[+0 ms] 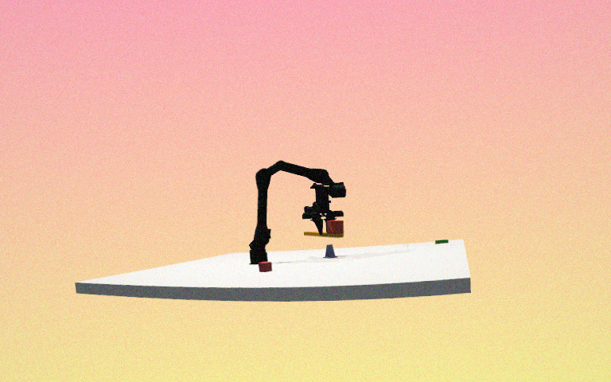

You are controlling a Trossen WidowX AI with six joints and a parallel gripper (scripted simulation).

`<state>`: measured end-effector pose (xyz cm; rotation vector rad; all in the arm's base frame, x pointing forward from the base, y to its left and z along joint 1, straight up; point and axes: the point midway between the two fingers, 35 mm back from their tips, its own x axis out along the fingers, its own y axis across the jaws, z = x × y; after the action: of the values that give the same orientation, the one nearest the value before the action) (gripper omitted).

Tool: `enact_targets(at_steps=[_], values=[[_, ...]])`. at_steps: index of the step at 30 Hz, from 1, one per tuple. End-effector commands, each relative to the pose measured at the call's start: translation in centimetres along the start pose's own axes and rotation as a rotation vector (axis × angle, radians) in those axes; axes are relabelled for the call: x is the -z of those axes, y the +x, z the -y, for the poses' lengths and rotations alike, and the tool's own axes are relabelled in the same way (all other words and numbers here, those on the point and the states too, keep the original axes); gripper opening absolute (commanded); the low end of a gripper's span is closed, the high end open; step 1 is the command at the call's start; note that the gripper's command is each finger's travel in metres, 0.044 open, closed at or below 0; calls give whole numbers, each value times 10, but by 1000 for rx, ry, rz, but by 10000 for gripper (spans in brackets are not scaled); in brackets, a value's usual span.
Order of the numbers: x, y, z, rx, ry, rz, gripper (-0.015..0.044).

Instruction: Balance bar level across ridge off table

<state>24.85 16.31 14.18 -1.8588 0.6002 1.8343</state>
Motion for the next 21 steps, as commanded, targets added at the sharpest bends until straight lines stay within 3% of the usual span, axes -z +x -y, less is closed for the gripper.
enact_targets(at_steps=[1, 21], values=[[0, 2, 1, 11, 5, -4, 0], [0, 26, -1, 11, 2, -4, 0]])
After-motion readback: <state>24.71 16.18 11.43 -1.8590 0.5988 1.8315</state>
